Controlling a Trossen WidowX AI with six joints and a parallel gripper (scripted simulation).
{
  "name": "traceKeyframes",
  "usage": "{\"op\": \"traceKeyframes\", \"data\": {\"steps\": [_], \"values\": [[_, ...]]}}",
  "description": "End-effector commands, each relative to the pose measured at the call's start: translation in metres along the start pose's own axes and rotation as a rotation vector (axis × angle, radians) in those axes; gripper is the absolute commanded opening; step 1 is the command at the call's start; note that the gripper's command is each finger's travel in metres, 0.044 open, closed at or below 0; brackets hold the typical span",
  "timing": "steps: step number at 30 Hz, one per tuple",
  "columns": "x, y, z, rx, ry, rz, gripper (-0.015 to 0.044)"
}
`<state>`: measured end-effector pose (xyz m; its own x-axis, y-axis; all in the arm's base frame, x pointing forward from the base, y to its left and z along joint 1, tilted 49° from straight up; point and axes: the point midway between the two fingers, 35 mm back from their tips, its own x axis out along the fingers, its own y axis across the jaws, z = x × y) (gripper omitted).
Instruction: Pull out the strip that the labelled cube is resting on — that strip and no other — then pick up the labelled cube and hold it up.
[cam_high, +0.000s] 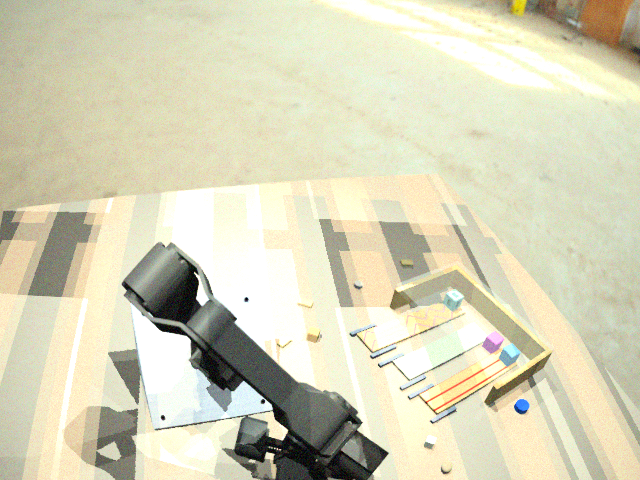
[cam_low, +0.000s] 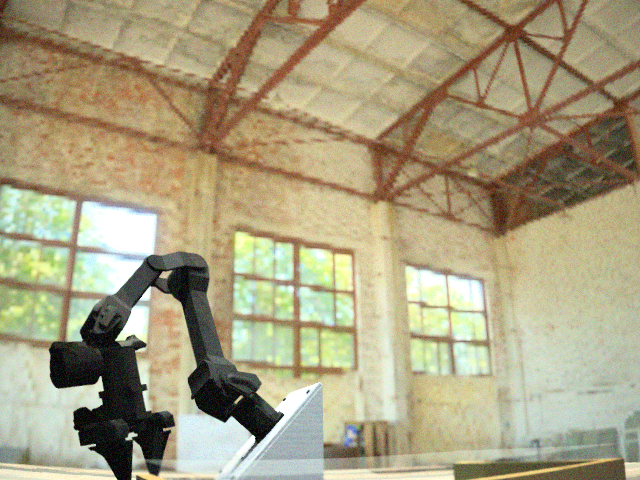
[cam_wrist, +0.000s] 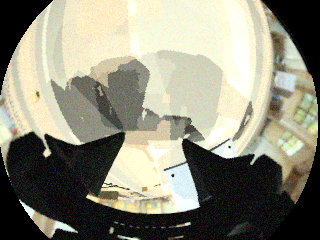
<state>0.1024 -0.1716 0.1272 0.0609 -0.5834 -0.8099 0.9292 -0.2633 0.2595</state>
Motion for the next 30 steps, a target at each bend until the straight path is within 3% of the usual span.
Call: {"op": "traceKeyframes", "data": {"steps": [1, 20, 30], "values": [[-0.002, 0.000, 0.000, 0.000, 0.000, 0.000, 0.0400], [-0.063, -0.009, -0.012, 0.000, 0.004, -0.001, 0.0400], [-0.055, 0.052, -0.052, -0.394, -0.026, 0.203, 0.0400]]}}
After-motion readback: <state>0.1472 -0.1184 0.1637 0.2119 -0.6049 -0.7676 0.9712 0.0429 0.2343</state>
